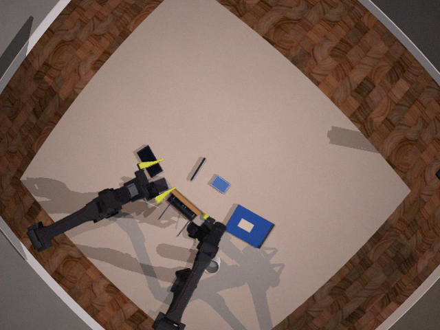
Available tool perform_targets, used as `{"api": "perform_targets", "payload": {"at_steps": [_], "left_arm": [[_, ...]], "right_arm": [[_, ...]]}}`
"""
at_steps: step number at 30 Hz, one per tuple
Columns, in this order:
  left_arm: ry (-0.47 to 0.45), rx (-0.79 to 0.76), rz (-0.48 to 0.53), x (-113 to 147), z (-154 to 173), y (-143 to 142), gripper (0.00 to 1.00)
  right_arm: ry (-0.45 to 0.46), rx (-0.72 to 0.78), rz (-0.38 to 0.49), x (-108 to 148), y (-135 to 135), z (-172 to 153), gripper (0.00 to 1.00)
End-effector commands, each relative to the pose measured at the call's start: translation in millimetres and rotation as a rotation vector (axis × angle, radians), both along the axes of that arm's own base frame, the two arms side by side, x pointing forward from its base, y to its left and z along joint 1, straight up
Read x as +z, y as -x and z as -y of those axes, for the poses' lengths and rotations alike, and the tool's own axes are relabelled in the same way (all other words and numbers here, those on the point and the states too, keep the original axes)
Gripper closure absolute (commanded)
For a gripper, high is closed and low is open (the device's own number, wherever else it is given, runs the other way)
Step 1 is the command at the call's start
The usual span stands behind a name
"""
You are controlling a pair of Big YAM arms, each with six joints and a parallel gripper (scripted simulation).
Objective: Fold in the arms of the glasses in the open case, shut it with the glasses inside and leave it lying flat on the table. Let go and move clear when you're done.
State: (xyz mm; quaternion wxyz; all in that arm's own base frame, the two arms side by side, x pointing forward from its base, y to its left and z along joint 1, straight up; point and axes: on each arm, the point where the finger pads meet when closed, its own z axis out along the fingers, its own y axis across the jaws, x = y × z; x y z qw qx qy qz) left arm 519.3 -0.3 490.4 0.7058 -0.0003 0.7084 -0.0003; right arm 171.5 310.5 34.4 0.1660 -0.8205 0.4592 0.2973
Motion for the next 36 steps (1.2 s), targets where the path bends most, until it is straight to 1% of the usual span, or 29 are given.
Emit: {"api": "perform_targets", "payload": {"at_steps": [1, 4, 5, 7, 19, 22, 23, 25, 26, 36], "left_arm": [[-0.006, 0.007, 0.062, 33.7, -3.8, -1.9, 0.00], [-0.006, 0.007, 0.062, 33.7, -3.9, -1.9, 0.00], [-0.006, 0.007, 0.062, 33.7, -3.9, -1.9, 0.00], [-0.006, 0.007, 0.062, 33.7, -3.8, -1.9, 0.00], [-0.006, 0.007, 0.062, 33.7, -3.8, -1.9, 0.00], [-0.006, 0.007, 0.062, 33.7, -3.8, -1.9, 0.00], [-0.006, 0.007, 0.062, 33.7, -3.9, -1.9, 0.00], [-0.006, 0.007, 0.062, 33.7, -3.9, -1.9, 0.00], [-0.006, 0.007, 0.062, 33.7, -3.9, -1.9, 0.00], [-0.006, 0.007, 0.062, 33.7, -3.9, -1.9, 0.00]], "right_arm": [[0.007, -0.007, -0.008, -8.8, 1.9, -6.7, 0.04], [0.005, -0.006, -0.010, -9.6, 2.7, -7.5, 0.04], [-0.006, -0.006, 0.002, -5.9, -2.5, -13.8, 0.04], [0.007, -0.006, -0.009, -12.7, 4.3, -8.6, 0.04], [0.006, -0.003, -0.010, -24.7, 10.5, -17.5, 0.04], [-0.003, -0.002, -0.006, -22.6, 8.2, -22.0, 0.04], [0.006, -0.002, -0.013, -26.8, 12.4, -18.5, 0.04], [0.006, -0.003, -0.011, -27.2, 12.2, -19.2, 0.04], [0.006, -0.002, -0.011, -27.3, 12.3, -19.2, 0.43], [0.011, -0.006, -0.017, -24.8, 10.6, -20.5, 0.43]]}}
